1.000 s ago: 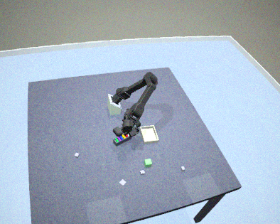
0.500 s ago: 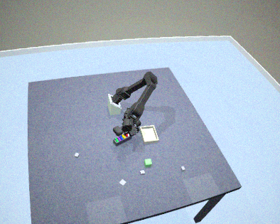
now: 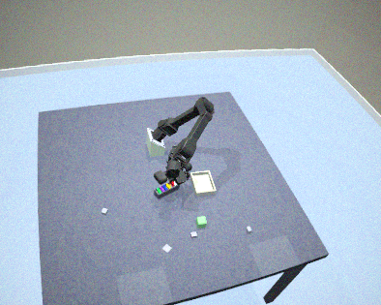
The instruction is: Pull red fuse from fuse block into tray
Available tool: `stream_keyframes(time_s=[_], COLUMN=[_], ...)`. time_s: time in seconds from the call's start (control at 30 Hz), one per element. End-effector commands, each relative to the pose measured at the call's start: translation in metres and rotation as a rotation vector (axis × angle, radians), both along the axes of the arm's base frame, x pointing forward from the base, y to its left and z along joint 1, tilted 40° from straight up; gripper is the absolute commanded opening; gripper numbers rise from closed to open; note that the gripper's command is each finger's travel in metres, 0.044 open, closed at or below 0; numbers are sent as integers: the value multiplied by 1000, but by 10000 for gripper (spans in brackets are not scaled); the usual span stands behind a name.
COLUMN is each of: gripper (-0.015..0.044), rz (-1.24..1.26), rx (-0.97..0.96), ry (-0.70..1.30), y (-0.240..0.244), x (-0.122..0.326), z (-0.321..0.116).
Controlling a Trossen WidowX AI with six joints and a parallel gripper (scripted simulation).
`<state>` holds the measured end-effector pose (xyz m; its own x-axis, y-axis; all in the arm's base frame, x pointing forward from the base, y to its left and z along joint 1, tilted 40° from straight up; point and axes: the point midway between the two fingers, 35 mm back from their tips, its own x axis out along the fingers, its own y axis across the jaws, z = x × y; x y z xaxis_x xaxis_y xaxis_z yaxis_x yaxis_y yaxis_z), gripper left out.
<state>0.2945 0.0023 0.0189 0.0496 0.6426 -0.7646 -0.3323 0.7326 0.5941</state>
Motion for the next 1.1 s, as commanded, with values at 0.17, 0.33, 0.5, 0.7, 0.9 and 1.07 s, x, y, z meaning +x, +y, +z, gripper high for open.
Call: stream_keyframes(time_s=[0.17, 0.33, 0.5, 0.7, 0.9, 1.07], gripper=[0, 0, 0, 0, 0, 0], rz=[4, 4, 4, 3, 3, 3], rx=[-4, -4, -4, -3, -3, -4], ry=[-2, -2, -2, -1, -1, -1], y=[-4, -5, -7, -9, -11, -16], x=[0, -1, -1, -1, -1, -1], z=[4, 6, 8, 10, 12, 18])
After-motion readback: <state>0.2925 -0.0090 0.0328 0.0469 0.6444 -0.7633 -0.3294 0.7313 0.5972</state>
